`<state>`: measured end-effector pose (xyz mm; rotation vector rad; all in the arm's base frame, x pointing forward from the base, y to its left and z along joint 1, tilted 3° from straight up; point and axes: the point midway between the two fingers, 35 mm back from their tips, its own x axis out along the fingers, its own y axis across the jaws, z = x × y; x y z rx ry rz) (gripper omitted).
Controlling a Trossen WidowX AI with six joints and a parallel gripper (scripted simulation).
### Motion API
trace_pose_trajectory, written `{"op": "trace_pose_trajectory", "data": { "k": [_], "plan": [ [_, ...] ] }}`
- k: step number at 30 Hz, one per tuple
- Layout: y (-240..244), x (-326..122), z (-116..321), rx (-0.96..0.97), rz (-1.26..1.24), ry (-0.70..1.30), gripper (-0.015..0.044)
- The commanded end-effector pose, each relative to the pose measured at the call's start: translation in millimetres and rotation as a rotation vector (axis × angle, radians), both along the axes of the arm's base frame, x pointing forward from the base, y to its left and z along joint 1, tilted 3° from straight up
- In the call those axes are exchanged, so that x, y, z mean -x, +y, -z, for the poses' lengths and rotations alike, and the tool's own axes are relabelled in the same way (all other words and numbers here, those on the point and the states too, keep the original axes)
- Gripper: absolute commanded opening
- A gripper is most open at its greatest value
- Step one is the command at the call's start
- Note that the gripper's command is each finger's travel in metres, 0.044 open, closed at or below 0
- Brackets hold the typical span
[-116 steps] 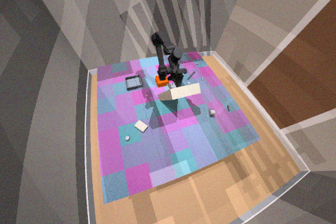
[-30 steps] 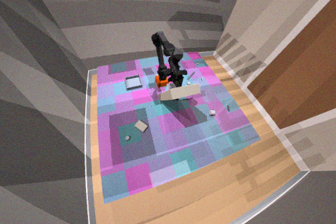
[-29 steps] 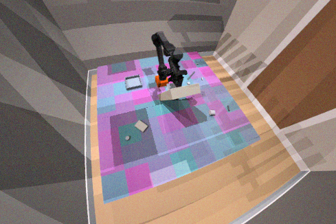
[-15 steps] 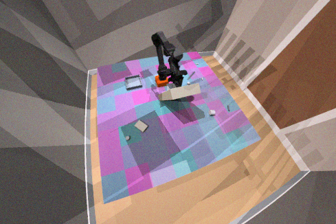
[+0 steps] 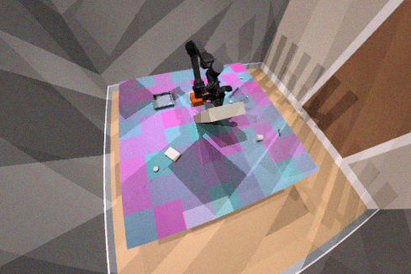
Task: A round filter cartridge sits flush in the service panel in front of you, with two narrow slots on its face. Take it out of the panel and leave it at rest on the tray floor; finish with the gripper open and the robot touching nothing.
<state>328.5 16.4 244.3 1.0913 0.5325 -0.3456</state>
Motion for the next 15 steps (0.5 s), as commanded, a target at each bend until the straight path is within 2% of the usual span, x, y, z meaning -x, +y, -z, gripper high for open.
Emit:
{"op": "trace_pose_trajectory", "data": {
  "k": [1, 15],
  "plan": [
    [0.8, -6.9, 4.3, 0.109, -0.077, 0.002, 0.0],
    [0.8, -7.4, 4.6, 0.51, -0.354, 0.005, 0.0]
  ]
}}
